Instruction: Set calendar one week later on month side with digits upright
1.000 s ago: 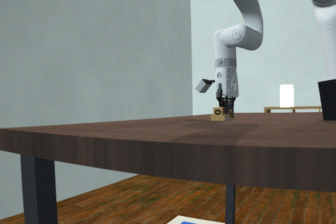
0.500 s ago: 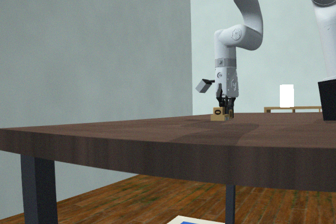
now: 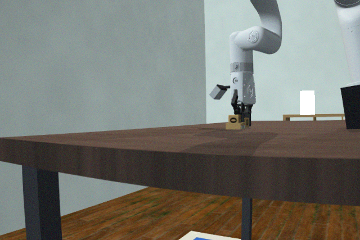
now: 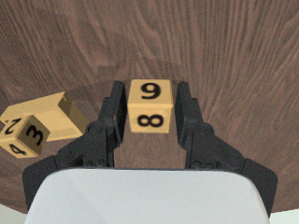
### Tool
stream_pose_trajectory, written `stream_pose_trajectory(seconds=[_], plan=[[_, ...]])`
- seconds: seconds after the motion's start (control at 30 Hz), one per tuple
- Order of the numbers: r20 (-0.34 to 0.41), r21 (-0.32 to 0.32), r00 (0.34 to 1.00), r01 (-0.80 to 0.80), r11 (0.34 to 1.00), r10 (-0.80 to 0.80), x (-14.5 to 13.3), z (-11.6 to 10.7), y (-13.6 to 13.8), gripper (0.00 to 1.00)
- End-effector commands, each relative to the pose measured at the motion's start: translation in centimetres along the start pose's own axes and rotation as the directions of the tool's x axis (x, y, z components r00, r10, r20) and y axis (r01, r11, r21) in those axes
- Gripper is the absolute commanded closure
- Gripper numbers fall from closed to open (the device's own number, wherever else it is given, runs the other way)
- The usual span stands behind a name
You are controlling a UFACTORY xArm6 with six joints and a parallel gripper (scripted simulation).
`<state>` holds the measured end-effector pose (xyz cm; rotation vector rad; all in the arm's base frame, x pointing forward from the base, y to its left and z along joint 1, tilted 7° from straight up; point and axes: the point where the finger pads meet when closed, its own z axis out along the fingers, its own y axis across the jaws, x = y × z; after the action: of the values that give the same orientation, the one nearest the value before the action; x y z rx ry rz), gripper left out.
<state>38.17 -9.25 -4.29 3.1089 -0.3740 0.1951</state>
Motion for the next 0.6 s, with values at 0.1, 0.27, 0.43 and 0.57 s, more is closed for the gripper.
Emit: stream_pose_trajectory(seconds=[0.1,0.27,0.43,0.57], plan=[[-0.003,0.000,1.000,0.000,1.000,0.000,0.1,-0.1,0.0,0.53],[-0.003,0.000,1.000,0.000,1.000,0.000,0.1,-0.1,0.0,0.53],[-0.003,0.000,1.000,0.000,1.000,0.000,0.1,-0.4,0.0,0.53],[-0.003,0.000,1.000,0.000,1.000,0.000,0.1,-1.5,0.0,0.53]])
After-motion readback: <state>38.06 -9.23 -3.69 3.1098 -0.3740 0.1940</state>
